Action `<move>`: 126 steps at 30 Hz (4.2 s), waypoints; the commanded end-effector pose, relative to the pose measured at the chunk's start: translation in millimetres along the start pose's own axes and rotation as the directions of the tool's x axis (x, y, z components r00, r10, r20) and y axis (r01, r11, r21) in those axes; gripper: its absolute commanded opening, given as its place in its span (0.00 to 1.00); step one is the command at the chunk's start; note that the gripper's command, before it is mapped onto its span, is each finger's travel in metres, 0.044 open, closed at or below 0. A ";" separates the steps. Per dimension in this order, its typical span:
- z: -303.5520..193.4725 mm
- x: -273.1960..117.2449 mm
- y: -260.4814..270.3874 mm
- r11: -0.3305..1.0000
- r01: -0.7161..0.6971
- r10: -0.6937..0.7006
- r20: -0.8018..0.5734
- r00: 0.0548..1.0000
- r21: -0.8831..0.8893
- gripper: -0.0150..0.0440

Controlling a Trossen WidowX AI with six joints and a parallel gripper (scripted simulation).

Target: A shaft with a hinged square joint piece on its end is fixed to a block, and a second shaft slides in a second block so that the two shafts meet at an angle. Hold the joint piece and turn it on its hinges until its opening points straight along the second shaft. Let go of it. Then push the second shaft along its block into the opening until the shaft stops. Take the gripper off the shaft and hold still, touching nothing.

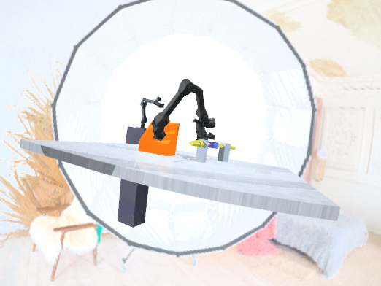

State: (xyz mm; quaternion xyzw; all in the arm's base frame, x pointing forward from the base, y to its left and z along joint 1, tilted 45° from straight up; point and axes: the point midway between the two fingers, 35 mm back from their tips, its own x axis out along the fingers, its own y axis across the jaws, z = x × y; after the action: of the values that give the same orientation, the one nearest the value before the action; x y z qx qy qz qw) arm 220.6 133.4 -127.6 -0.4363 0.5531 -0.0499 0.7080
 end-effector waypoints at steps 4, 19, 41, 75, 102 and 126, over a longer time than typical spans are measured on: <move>0.0 0.3 0.1 1.000 0.000 0.000 0.000 1.000 -0.005 0.56; 0.0 0.3 0.1 1.000 0.000 0.000 0.000 1.000 -0.005 0.56; 0.0 0.3 0.1 1.000 0.000 0.000 0.000 1.000 -0.005 0.56; 0.0 0.3 0.1 1.000 0.000 0.000 0.000 1.000 -0.005 0.56; 0.0 0.0 0.0 1.000 0.000 0.000 0.000 1.000 0.000 0.25; 0.6 -5.8 -15.1 0.944 -0.083 0.036 -0.150 0.988 -0.319 0.25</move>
State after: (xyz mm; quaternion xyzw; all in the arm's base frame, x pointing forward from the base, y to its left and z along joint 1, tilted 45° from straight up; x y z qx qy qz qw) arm 224.0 128.5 -115.2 -0.5111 0.6092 0.0202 0.6060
